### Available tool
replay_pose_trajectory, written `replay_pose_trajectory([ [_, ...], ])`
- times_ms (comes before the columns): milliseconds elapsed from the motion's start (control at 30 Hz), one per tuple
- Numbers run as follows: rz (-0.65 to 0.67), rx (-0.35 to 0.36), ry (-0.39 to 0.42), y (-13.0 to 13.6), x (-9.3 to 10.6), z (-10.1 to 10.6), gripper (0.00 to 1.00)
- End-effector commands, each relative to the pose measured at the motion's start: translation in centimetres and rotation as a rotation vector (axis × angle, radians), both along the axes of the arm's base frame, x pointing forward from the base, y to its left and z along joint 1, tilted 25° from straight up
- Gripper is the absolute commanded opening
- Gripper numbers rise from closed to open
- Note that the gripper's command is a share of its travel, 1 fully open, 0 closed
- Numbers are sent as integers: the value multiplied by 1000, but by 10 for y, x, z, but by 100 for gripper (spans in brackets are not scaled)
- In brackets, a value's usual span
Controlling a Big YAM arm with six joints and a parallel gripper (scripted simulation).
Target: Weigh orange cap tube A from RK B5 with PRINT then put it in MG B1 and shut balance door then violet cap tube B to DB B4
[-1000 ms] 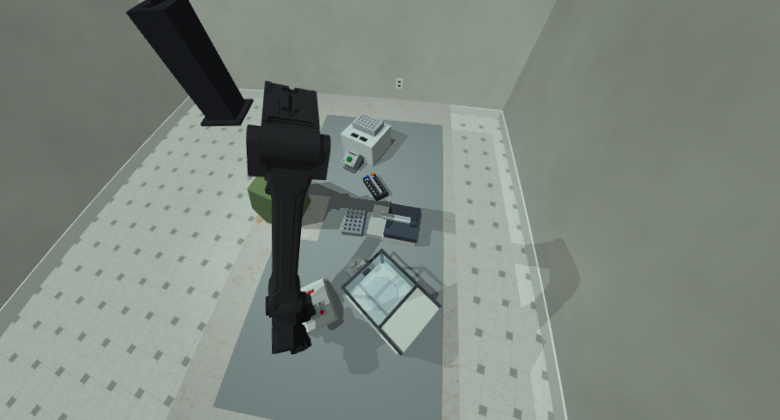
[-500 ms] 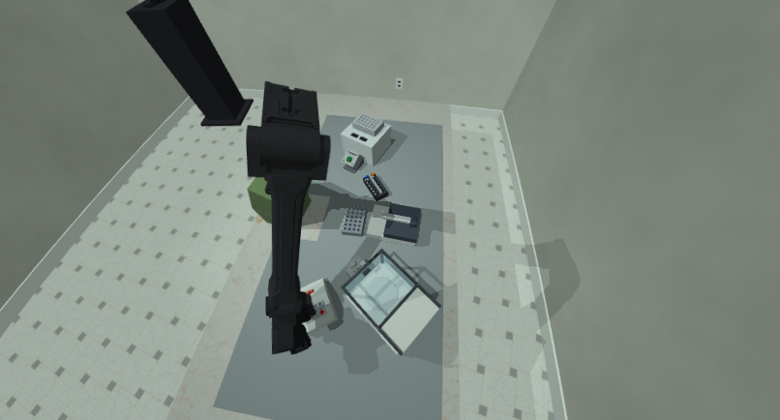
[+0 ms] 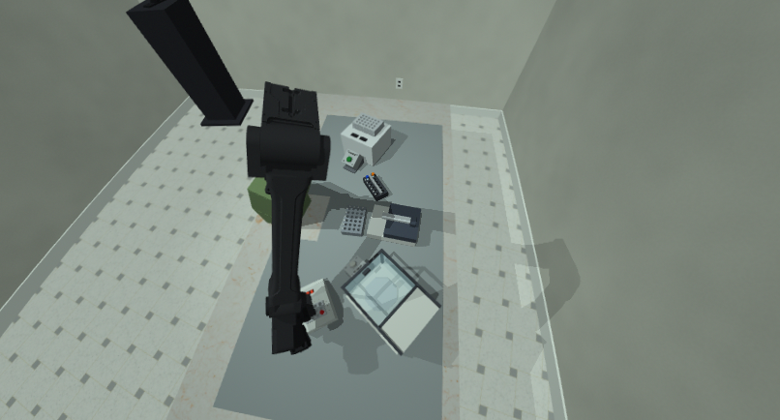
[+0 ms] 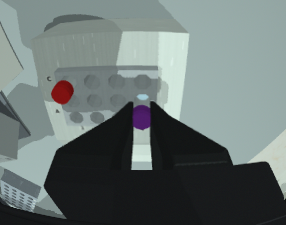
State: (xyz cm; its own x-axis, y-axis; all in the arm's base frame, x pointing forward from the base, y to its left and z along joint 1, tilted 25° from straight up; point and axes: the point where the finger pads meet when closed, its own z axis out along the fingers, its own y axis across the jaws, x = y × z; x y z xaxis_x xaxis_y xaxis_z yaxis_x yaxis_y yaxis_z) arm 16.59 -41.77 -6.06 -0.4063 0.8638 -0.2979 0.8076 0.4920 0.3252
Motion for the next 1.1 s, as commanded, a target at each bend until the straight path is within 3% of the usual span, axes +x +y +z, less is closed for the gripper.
replay_pose_trajectory([
  [0, -13, -5, 14, -13, -4, -3, 9],
  [1067, -14, -10, 14, -15, -7, -3, 9],
])
